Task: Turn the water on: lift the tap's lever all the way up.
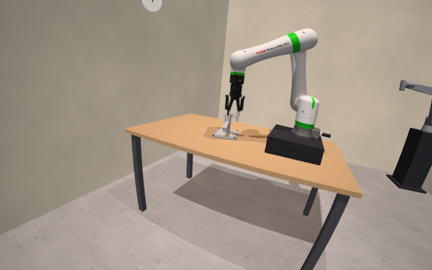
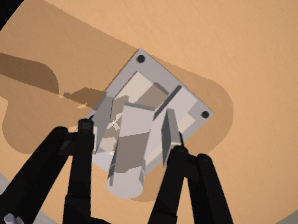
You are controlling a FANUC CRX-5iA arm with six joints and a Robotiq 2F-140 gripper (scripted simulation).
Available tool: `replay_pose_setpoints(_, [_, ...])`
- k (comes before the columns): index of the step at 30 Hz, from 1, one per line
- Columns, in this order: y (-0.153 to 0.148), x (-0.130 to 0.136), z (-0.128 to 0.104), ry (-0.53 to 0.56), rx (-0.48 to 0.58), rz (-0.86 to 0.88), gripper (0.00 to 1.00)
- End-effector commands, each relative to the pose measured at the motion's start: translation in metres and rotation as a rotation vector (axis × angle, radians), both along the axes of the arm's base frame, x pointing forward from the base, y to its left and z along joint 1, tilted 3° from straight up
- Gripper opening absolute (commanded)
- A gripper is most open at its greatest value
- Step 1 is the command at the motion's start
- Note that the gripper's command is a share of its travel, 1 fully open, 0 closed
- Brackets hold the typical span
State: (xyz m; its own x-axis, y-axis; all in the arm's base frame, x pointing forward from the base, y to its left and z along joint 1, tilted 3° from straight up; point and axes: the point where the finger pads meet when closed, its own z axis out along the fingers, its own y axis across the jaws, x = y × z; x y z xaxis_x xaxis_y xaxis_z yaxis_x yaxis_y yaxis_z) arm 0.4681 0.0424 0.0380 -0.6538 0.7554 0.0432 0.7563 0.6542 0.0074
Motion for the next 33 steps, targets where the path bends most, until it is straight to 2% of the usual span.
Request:
replay_pose_setpoints(1, [0.0,0.0002,0.0002,0.0,0.0,0.0,0.39])
replay_pose_setpoints(12, [0.0,0.0002,0.0002,0.0,0.0,0.0,0.39])
replay_pose_setpoints(13, [0.0,0.0002,0.0002,0.0,0.0,0.0,0.0])
replay_pose_setpoints(33, [0.0,0.0002,0.0002,0.0,0.0,0.0,0.0])
